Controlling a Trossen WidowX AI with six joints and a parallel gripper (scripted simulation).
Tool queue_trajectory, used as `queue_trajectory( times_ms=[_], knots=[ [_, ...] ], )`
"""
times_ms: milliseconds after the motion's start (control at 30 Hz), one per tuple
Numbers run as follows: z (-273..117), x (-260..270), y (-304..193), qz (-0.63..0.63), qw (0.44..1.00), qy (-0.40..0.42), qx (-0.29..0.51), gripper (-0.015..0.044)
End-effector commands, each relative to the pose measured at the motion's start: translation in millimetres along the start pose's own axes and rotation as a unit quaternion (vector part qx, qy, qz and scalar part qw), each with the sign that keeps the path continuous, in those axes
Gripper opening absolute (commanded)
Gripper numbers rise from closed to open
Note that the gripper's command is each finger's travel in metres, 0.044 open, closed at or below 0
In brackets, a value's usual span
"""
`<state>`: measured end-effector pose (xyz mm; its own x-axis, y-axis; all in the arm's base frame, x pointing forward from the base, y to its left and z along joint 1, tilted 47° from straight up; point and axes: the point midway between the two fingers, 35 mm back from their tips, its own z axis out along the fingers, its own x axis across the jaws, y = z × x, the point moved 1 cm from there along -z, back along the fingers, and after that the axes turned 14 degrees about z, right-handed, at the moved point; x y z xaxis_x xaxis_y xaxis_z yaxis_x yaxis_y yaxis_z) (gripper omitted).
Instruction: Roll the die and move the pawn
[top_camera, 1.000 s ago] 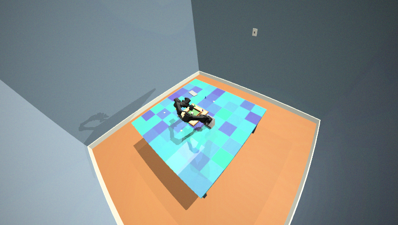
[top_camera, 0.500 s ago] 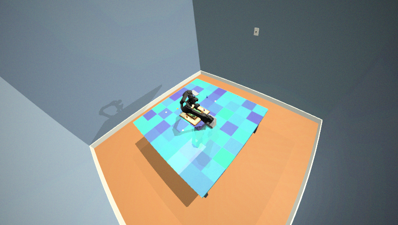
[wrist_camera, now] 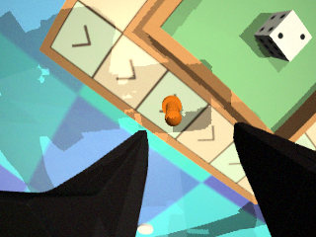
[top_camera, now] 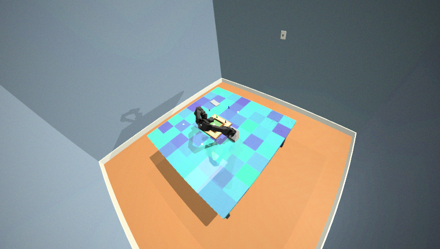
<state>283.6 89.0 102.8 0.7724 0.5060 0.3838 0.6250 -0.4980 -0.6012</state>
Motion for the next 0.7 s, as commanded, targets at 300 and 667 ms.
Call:
queue_trajectory(
  times_ms=[300, 667],
  knots=[
    [1, 6, -9, -0.051, 0.999, 0.01, 0.003, 0.02],
    [22, 7, -9, -0.051, 0.999, 0.011, 0.003, 0.02]
  ],
)
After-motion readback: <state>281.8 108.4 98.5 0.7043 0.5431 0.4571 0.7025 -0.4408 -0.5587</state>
